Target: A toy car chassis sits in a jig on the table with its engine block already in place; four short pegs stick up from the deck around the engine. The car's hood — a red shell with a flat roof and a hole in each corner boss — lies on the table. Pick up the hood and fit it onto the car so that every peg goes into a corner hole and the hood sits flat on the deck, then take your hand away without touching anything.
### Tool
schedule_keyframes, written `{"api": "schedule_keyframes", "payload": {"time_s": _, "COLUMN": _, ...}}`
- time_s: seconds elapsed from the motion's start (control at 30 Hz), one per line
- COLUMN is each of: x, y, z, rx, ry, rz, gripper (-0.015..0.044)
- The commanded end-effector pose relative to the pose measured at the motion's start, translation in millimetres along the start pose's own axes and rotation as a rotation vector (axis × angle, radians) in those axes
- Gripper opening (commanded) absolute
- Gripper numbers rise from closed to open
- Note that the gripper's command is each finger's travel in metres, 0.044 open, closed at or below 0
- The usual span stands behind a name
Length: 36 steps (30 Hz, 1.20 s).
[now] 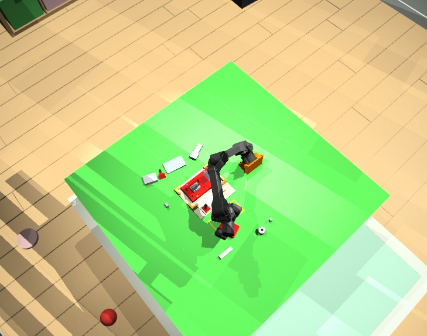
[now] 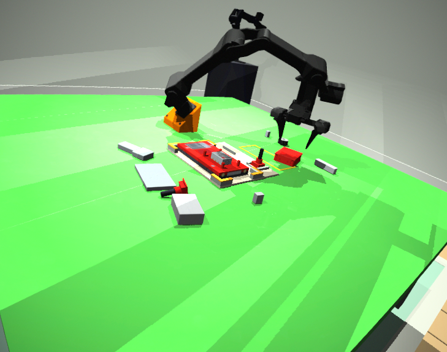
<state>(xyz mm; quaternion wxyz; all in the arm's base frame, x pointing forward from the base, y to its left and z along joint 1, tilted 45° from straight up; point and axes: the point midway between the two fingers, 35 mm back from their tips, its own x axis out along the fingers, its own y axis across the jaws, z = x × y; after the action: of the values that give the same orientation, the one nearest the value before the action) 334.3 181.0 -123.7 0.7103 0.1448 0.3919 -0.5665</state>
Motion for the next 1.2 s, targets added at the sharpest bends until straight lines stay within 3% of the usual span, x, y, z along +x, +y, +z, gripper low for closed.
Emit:
{"api": "schedule_keyframes", "payload": {"time_s": 0.0, "x": 6, "y": -2, "z": 0, "rx": -0.008, "ry": -0.007, "rz": -0.008, "gripper": 0.044}}
{"api": "schedule_keyframes", "payload": {"time_s": 1.17, "x": 27, "y": -3, "z": 0, "rx": -0.008, "ry": -0.008, "rz": -0.008, "gripper": 0.044}}
